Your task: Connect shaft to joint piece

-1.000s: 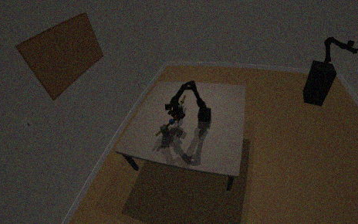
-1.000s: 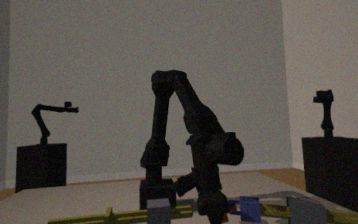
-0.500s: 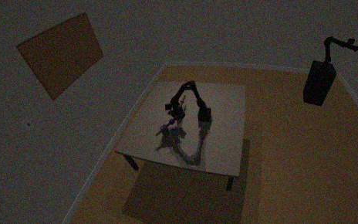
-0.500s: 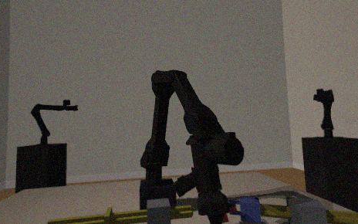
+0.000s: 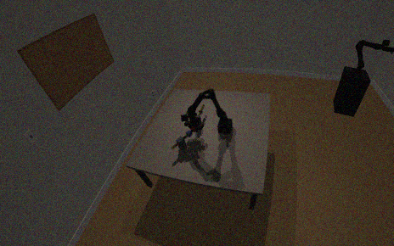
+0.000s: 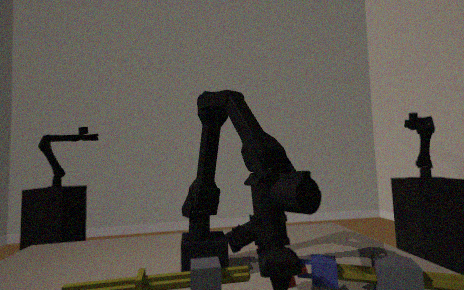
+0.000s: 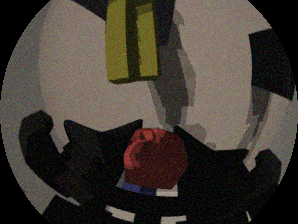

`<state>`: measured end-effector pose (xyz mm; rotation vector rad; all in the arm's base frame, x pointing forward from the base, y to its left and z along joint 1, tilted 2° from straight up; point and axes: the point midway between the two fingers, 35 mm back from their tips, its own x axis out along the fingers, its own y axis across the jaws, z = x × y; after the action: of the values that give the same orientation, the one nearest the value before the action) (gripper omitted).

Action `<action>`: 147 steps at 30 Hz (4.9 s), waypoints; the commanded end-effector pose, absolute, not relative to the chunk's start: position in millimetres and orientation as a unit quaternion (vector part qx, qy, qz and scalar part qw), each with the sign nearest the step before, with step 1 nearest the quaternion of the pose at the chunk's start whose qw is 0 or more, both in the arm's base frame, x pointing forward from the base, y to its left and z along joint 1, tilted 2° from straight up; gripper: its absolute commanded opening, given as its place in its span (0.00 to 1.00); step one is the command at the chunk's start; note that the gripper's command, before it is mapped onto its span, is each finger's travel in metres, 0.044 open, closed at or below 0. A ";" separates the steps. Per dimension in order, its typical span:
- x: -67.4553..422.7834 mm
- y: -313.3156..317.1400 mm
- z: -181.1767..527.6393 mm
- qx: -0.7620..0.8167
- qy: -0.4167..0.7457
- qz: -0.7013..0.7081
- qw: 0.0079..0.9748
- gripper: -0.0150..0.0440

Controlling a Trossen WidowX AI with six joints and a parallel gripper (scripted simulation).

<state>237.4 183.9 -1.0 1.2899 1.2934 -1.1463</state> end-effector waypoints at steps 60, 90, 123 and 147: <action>245.8 182.6 7.6 0.440 0.525 -0.463 0.563 1.00; 251.8 182.5 66.0 0.383 0.641 -0.309 0.589 1.00; 246.5 178.5 165.8 -0.021 0.705 0.055 0.707 1.00; 290.4 105.2 145.1 0.105 0.699 -0.079 0.703 0.33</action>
<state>283.5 120.4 153.1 0.1681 1.5544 -0.1007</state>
